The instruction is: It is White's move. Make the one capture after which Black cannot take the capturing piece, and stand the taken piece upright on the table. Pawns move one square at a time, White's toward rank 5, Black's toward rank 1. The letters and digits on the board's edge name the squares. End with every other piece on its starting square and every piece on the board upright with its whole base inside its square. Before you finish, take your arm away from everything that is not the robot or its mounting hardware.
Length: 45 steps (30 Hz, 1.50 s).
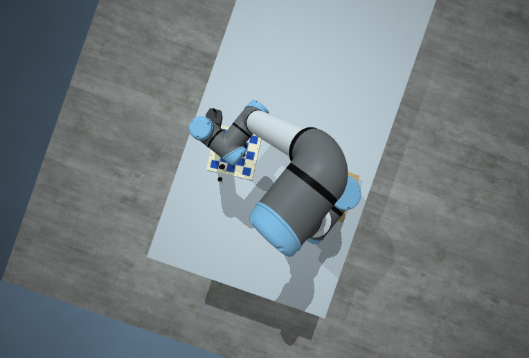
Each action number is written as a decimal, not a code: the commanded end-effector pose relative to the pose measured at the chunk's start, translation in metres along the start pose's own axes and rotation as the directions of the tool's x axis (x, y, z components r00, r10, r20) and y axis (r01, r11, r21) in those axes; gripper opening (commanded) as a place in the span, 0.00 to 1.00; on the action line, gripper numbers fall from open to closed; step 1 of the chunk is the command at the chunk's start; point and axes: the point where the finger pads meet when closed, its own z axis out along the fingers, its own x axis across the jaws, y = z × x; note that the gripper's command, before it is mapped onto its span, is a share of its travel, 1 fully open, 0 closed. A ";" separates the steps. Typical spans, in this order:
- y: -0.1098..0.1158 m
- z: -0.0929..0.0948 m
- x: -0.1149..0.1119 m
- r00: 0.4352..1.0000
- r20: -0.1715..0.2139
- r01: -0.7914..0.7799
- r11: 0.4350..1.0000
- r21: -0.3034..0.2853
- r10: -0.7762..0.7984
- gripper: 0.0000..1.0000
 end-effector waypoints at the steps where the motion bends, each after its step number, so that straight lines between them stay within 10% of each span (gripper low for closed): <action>1: 0.000 -0.001 0.000 1.000 0.002 0.000 1.000 0.001 0.000 0.00; 18: 0.000 -0.001 0.000 1.000 0.002 0.000 1.000 0.001 0.000 0.00; 28: 0.000 -0.001 0.000 1.000 0.002 0.000 1.000 0.001 0.000 0.63; 32: 0.000 -0.001 0.000 1.000 0.002 0.000 1.000 0.001 0.000 0.63; 33: 0.000 -0.001 0.000 1.000 0.002 0.000 1.000 0.001 0.000 0.79; 45: 0.000 -0.002 0.000 1.000 0.002 0.000 1.000 0.001 0.000 0.79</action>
